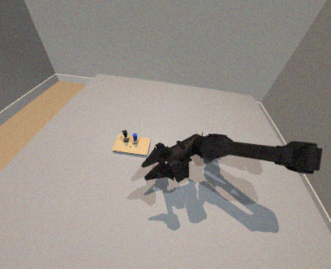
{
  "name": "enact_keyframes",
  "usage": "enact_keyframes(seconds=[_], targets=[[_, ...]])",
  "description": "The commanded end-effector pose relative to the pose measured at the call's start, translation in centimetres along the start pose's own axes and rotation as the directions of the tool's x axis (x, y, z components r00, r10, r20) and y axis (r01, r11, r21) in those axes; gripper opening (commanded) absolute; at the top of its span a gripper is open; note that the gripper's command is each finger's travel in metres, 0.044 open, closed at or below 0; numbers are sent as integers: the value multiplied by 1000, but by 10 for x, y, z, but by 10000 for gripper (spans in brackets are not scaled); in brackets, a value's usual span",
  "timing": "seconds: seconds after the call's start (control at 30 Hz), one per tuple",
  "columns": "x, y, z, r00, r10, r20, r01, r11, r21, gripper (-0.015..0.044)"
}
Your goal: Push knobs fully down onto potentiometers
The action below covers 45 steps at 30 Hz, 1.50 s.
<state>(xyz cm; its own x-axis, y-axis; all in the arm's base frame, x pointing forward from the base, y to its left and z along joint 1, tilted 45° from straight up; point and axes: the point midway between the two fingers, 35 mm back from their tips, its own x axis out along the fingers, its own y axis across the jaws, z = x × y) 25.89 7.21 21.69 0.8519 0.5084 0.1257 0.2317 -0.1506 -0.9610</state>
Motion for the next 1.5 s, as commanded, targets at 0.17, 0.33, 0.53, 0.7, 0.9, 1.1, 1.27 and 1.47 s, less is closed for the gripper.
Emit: enact_keyframes(seconds=[0.17, 0.33, 0.53, 0.7, 0.9, 1.1, 1.27, 1.47], targets=[[11, 10, -11, 996, 86, 2, -86, 990, 113, 243], [21, 22, -23, 984, 180, 10, -177, 955, 240, 111], [31, 38, -36, 958, 286, 26, -274, 880, 388, 0], [37, 51, -47, 928, 370, 46, -341, 793, 505, 0], [42, 67, -58, 884, 462, 76, -400, 661, 635, 0], [45, 84, -69, 832, 543, 115, -433, 505, 746, 0], [45, 97, -77, 784, 601, 153, -438, 363, 822, 0], [44, 112, -86, 724, 660, 204, -417, 182, 891, 0]])
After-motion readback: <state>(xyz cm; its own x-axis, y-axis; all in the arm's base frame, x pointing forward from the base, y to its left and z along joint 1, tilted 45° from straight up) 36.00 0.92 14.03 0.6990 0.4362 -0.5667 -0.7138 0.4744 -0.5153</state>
